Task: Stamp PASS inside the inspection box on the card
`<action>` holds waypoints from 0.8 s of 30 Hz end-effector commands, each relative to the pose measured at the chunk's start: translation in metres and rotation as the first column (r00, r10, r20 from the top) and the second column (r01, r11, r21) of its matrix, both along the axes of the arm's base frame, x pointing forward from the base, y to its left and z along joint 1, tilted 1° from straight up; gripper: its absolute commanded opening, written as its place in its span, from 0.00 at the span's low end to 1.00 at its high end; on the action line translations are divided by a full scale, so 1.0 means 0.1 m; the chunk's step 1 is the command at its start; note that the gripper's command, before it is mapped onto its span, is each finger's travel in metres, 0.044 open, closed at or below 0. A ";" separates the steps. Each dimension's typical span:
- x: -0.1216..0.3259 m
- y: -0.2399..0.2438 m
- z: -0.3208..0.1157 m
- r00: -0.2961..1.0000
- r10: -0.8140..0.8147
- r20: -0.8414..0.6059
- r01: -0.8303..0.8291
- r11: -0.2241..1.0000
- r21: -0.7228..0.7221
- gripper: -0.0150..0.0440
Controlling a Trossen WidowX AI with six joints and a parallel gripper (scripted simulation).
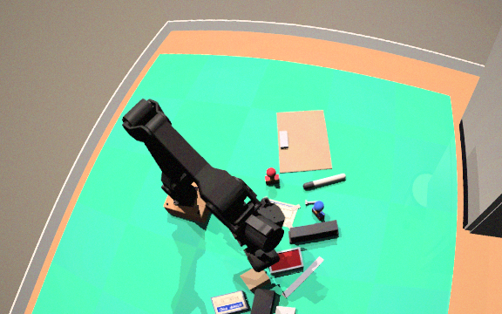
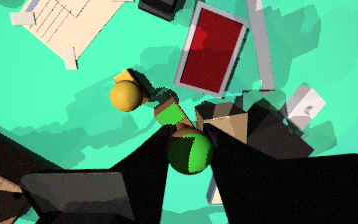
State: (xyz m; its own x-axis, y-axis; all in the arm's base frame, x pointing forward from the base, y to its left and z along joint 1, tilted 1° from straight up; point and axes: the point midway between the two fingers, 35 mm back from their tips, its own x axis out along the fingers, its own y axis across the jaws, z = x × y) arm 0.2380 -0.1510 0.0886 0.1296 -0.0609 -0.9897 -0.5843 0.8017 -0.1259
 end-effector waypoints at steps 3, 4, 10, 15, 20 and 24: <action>0.32 -0.05 0.04 1.000 -0.003 0.012 0.003 1.000 -0.007 0.25; 0.37 -0.06 0.04 1.000 -0.003 0.012 0.003 1.000 -0.007 0.25; 0.66 -0.07 0.02 1.000 -0.003 0.015 0.003 1.000 -0.007 0.25; 0.69 -0.07 0.02 1.000 -0.003 0.016 0.003 1.000 -0.007 0.25; 0.69 -0.07 0.01 1.000 -0.003 0.016 0.003 1.000 -0.007 0.25; 0.70 -0.07 -0.01 1.000 -0.003 0.017 0.003 1.000 -0.008 0.25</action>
